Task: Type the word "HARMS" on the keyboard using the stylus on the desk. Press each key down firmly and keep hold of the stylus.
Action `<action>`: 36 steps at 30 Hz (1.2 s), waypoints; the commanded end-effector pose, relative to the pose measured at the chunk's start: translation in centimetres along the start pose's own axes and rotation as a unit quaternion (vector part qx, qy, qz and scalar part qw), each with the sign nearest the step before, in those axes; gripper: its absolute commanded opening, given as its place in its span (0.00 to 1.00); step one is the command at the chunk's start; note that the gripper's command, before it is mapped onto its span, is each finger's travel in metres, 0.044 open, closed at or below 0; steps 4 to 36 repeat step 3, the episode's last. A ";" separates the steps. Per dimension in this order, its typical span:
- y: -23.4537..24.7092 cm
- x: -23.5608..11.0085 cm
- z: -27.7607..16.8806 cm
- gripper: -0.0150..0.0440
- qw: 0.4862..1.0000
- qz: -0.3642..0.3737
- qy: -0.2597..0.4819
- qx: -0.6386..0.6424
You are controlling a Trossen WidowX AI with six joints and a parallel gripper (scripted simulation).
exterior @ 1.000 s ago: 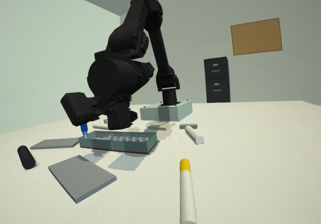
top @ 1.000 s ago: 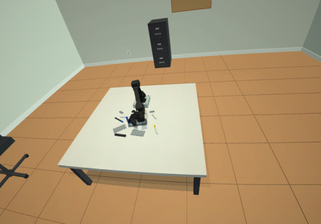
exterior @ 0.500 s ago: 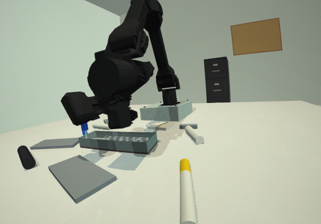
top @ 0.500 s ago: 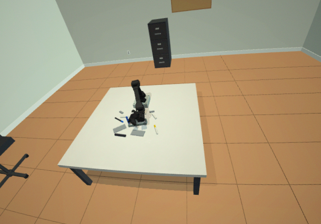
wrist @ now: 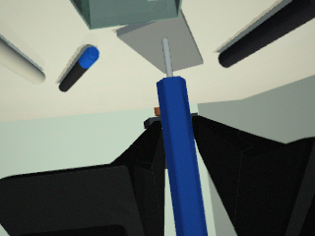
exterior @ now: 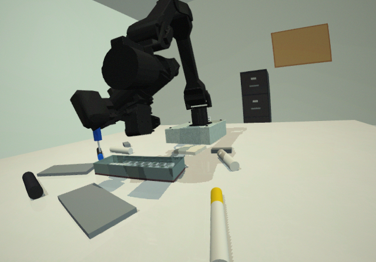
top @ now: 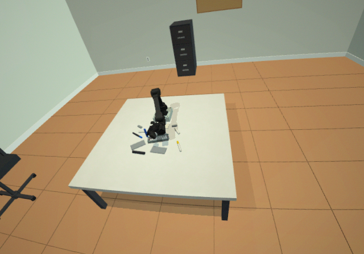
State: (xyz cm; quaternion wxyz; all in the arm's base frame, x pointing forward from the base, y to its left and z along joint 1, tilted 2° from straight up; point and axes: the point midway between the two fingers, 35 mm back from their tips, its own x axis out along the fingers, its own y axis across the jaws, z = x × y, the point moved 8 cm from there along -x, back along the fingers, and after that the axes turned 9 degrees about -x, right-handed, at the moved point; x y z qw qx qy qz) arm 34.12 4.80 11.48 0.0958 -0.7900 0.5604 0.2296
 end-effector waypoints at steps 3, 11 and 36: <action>0.0 0.0 0.0 0.39 1.000 0.000 0.000 0.001; 0.0 0.0 0.0 0.39 1.000 0.000 0.000 0.001; 0.0 0.0 0.0 0.39 1.000 0.000 0.000 0.001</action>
